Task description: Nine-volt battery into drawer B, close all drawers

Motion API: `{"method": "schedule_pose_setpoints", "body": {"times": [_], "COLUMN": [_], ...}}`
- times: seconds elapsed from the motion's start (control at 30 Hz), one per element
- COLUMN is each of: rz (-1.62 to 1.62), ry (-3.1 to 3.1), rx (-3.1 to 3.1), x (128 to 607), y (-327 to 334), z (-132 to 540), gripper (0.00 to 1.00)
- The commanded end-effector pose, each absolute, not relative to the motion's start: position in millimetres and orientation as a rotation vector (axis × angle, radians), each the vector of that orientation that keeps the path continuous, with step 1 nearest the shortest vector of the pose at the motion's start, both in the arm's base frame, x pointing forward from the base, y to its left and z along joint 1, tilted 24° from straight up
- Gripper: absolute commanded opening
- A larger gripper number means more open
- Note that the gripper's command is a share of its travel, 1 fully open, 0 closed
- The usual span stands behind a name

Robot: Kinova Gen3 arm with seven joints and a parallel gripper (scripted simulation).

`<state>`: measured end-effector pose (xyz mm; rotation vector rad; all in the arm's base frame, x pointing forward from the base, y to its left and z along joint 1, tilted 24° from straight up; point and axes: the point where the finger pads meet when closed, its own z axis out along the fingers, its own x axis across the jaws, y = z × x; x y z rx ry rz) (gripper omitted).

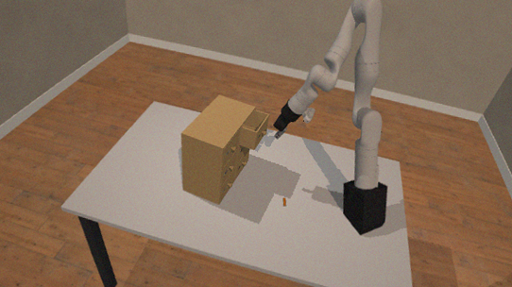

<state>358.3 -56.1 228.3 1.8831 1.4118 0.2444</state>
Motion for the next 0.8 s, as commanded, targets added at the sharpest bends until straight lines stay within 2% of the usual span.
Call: {"method": "schedule_pose_setpoints", "body": {"times": [0.0, 0.77], "rz": [0.246, 0.246], "ry": [1.412, 1.412], "rx": [1.882, 1.882], "x": [358.6, 363.5], "y": [-55.8, -57.3], "z": [228.7, 230.4], "gripper": [0.0, 0.0]}}
